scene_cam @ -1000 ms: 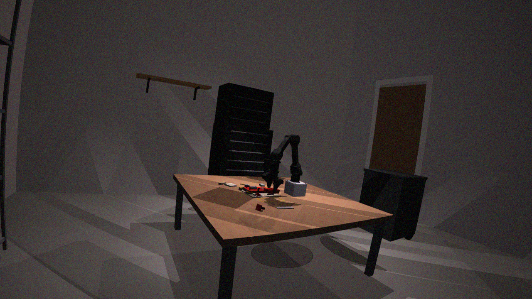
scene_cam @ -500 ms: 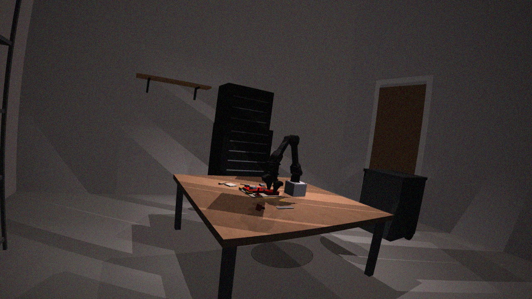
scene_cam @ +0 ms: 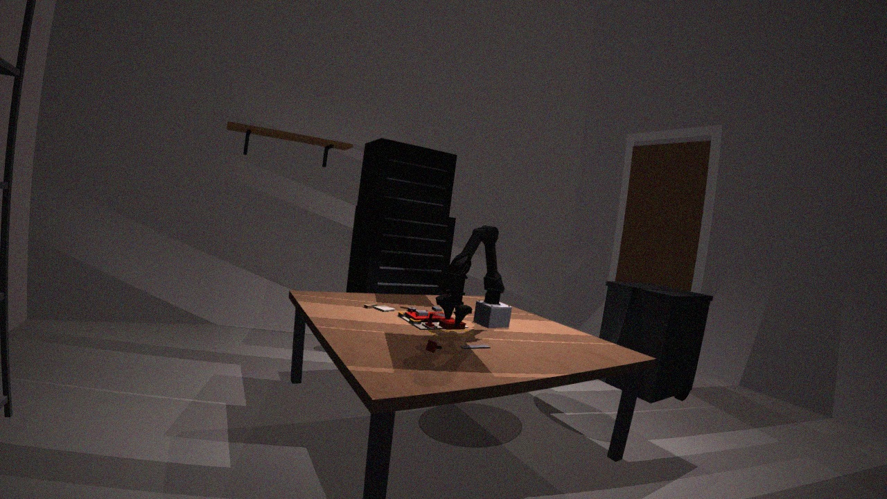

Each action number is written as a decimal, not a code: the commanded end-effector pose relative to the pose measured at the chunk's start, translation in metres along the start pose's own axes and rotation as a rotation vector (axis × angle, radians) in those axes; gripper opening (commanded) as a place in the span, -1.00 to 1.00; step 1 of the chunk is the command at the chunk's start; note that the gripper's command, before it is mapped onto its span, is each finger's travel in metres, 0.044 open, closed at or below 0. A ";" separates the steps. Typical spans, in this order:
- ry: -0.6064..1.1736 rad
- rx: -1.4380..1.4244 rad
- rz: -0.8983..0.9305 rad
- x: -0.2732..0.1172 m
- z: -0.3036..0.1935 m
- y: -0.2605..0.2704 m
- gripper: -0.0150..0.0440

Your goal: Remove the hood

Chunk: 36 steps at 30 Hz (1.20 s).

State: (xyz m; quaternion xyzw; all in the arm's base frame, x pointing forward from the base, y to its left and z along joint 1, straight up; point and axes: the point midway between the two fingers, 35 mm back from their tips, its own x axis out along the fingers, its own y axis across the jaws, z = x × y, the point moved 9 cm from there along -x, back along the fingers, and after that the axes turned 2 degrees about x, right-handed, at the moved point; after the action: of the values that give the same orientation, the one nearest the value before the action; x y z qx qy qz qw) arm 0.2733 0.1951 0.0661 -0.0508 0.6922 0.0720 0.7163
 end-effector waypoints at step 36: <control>0.009 0.006 -0.005 0.021 -0.003 -0.002 -0.49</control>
State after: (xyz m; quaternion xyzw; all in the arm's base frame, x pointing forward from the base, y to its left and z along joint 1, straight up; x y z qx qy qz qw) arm 0.2721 0.1944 0.0481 -0.0518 0.6939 0.0710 0.7146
